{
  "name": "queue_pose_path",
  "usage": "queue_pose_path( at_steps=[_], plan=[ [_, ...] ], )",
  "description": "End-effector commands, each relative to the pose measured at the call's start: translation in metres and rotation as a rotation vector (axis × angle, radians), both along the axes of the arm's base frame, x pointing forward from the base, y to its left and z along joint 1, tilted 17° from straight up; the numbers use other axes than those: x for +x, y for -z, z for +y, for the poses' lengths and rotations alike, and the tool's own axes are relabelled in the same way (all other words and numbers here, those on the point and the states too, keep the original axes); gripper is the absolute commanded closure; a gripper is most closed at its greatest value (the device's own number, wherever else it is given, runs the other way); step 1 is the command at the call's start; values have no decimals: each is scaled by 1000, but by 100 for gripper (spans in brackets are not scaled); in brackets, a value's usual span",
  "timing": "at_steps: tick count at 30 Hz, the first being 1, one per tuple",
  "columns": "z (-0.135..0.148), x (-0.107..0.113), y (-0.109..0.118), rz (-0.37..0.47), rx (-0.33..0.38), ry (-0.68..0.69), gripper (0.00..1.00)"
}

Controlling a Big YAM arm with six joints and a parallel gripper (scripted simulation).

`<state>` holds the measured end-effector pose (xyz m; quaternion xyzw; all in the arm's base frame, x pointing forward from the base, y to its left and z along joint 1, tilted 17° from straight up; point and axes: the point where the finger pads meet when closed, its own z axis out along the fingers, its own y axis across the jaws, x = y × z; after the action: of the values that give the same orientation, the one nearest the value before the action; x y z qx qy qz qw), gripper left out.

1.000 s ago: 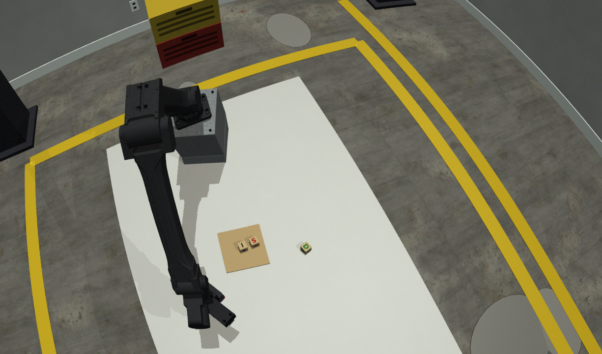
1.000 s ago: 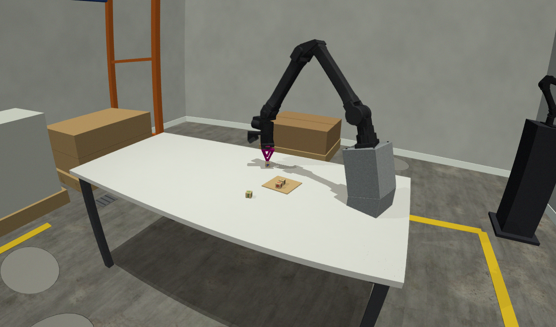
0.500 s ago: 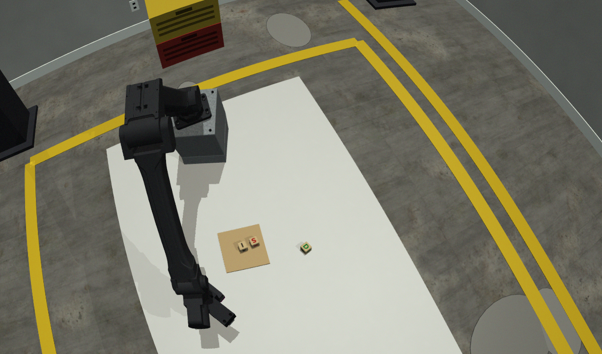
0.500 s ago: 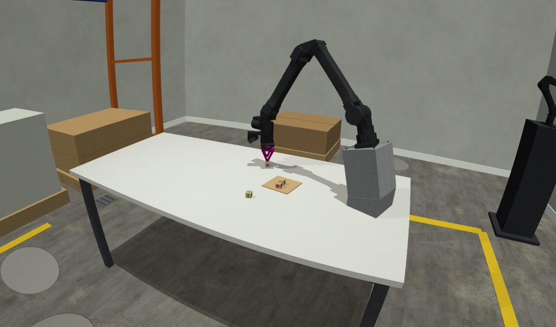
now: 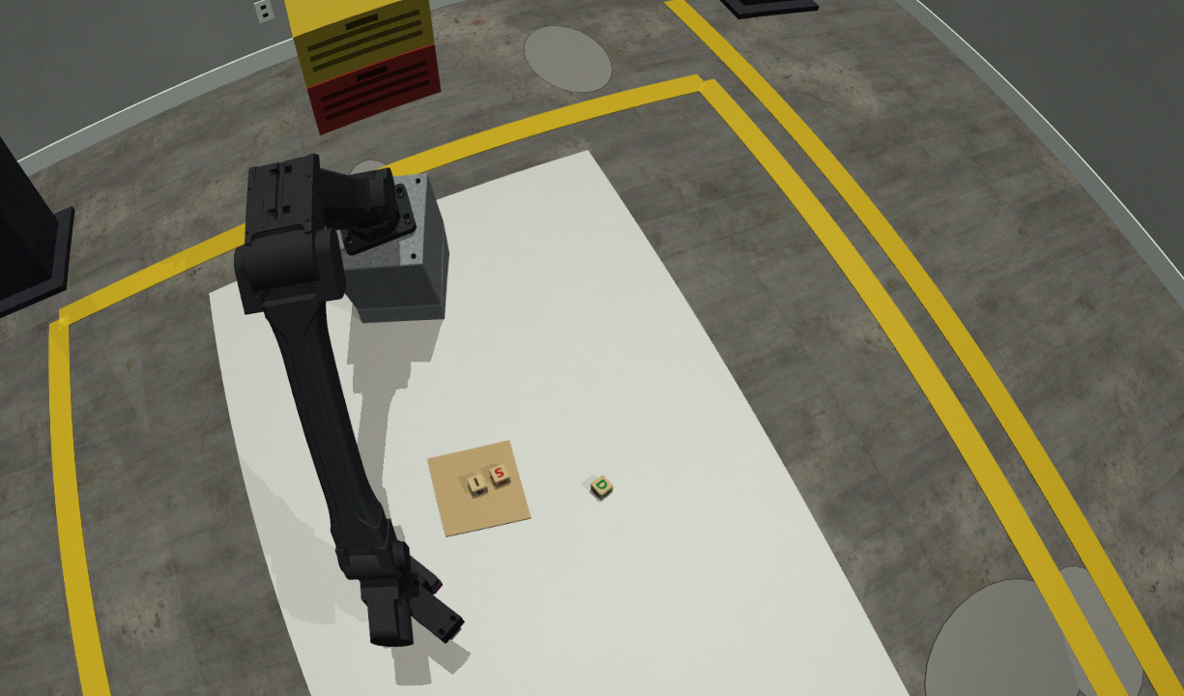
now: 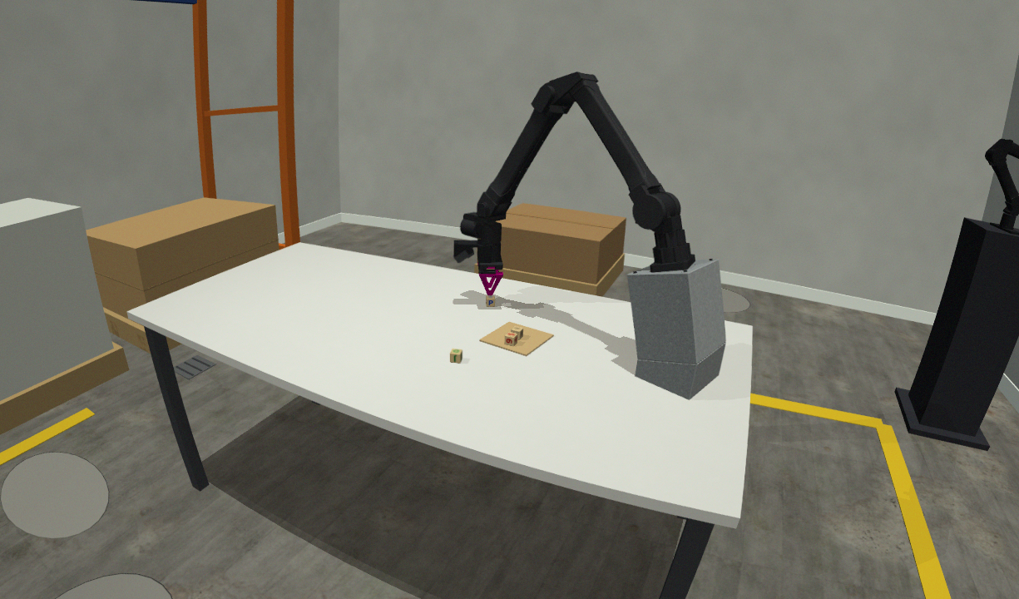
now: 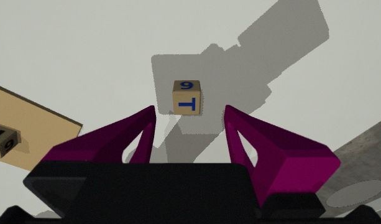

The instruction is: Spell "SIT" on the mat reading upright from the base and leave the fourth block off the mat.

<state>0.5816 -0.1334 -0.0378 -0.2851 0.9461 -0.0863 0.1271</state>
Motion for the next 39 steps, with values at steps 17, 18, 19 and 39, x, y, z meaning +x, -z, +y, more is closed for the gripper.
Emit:
queue_pose_path(
  at_steps=[17, 18, 19, 39],
  plan=[
    [-8, 15, 1, -26, 2, 18, 40],
    [-8, 15, 1, -26, 2, 18, 40],
    [-8, 15, 1, -26, 2, 18, 40],
    [-8, 2, 9, -10, 5, 18, 40]
  ],
)
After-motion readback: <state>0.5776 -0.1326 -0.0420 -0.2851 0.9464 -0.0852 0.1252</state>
